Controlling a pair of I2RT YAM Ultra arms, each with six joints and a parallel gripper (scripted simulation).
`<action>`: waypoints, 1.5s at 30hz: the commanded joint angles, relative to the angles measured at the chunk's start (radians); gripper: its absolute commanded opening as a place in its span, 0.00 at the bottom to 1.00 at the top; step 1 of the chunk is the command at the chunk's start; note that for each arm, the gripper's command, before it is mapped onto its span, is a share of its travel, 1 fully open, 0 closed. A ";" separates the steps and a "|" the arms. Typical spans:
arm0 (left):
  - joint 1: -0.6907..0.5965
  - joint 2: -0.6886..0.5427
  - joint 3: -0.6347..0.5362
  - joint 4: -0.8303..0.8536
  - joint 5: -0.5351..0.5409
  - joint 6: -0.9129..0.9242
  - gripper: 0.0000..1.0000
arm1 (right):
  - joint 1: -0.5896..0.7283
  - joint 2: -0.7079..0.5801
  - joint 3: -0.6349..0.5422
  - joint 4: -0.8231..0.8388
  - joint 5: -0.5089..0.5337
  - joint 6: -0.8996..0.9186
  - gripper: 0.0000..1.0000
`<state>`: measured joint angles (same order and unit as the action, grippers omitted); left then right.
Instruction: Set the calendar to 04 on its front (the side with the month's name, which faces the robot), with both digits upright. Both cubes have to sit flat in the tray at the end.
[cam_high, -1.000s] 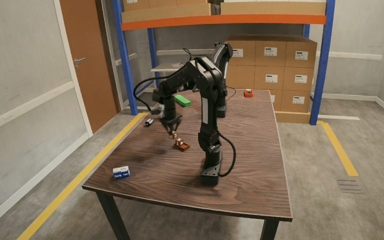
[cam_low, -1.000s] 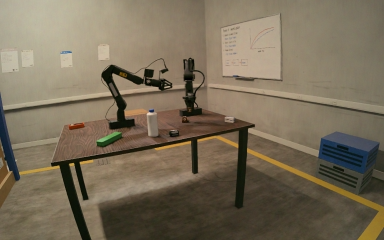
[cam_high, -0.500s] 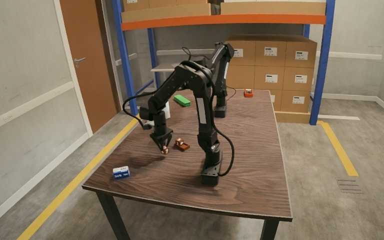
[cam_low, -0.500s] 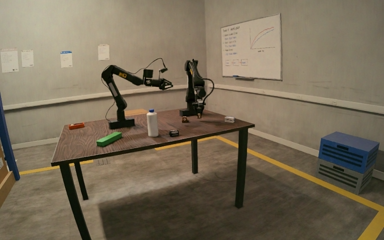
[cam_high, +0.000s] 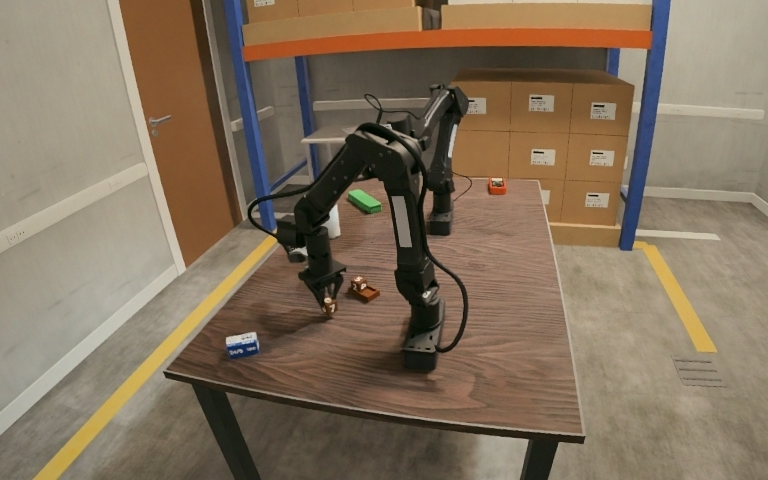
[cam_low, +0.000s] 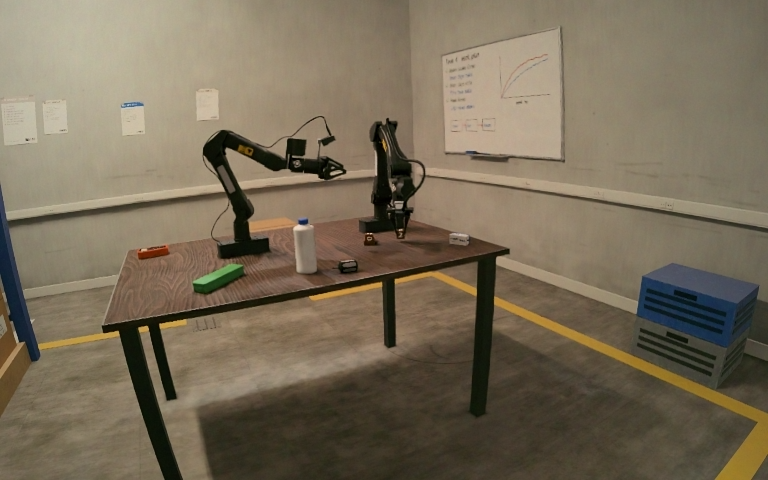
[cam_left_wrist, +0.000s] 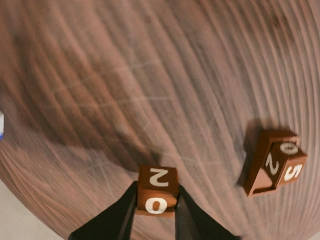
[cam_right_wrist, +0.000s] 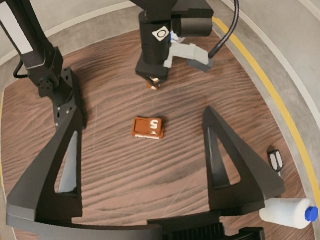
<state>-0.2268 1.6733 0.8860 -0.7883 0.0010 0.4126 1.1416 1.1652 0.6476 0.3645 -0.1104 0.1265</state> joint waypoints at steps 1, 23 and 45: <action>0.003 0.009 0.008 0.016 -0.006 0.206 0.26 | -0.002 -0.005 0.007 0.029 -0.011 -0.004 1.00; -0.002 0.013 0.022 0.012 -0.003 0.959 0.26 | -0.002 -0.005 0.007 0.029 -0.011 -0.004 1.00; -0.008 0.031 0.013 0.039 0.002 0.946 0.26 | -0.002 -0.005 0.007 0.029 -0.011 -0.004 1.00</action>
<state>-0.2268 1.6939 0.8860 -0.7654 -0.0071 1.3525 1.1416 1.1652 0.6476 0.3649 -0.1108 0.1265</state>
